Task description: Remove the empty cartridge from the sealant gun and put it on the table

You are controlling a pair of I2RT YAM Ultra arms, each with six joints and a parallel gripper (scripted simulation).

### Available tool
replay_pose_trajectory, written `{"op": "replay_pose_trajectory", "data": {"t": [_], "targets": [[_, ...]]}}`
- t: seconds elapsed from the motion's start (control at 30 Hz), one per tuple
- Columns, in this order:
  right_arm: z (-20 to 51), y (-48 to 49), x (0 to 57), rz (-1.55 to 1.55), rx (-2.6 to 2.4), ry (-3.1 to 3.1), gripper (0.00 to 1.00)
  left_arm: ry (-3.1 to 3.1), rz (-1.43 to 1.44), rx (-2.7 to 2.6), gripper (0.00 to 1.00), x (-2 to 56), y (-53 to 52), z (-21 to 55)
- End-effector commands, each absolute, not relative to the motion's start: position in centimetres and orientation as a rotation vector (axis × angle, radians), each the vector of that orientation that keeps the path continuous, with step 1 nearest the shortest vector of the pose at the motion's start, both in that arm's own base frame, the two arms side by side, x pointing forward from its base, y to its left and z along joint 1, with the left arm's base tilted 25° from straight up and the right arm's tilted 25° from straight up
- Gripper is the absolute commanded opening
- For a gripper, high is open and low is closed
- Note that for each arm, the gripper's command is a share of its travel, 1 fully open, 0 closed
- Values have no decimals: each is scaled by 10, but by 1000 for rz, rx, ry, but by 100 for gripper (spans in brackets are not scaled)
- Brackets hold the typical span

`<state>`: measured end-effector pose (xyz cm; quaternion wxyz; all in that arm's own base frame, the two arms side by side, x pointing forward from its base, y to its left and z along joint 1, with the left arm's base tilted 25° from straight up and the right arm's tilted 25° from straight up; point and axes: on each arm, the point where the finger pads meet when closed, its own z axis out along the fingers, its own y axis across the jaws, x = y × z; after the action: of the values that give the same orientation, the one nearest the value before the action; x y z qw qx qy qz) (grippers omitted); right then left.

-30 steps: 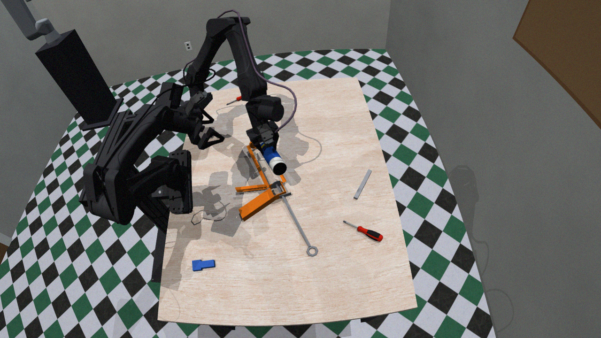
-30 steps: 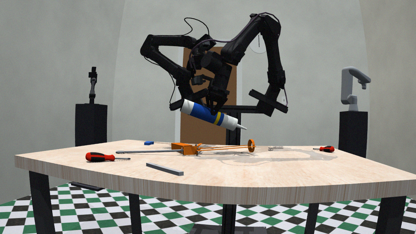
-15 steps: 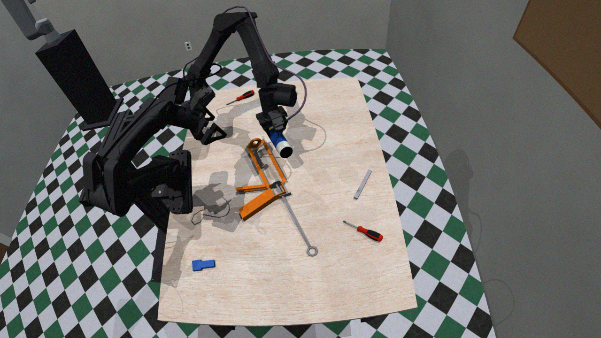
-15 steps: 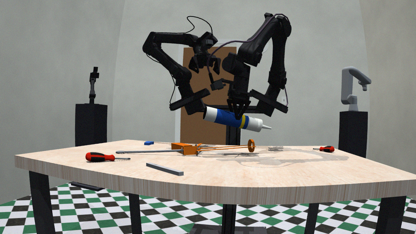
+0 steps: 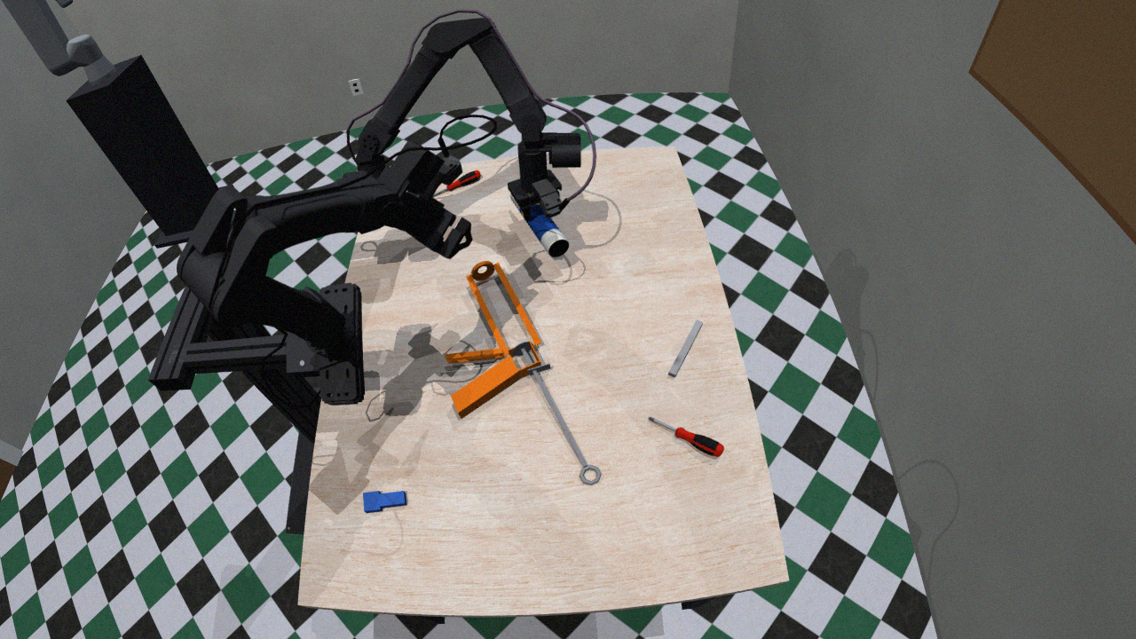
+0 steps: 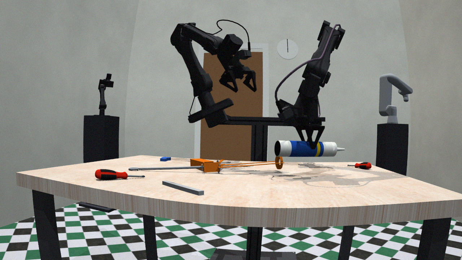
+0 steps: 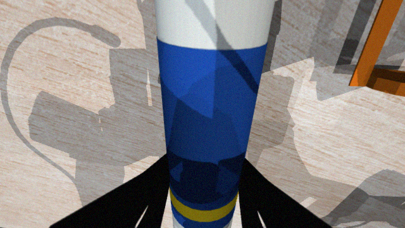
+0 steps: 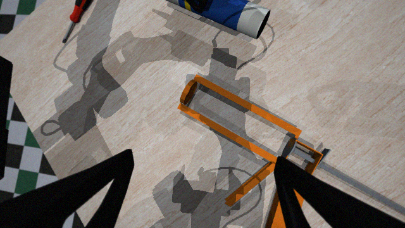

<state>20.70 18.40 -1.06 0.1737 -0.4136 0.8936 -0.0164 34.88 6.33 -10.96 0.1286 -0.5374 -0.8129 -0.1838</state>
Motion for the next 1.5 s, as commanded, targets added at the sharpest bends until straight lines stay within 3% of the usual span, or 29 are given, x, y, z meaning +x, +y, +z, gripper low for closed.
{"op": "replay_pose_trajectory", "data": {"t": [0.0,0.67,1.47], "targets": [[-16,249,253,304,-1357,2292,100,-2319,-580,-1633,40,371,74,-93],[-81,217,341,552,-1542,1770,100,-2315,-571,-1592,40,376,104,-98],[-103,193,348,557,-1513,1778,100,-2331,-567,-1610,40,387,131,-146]]}}
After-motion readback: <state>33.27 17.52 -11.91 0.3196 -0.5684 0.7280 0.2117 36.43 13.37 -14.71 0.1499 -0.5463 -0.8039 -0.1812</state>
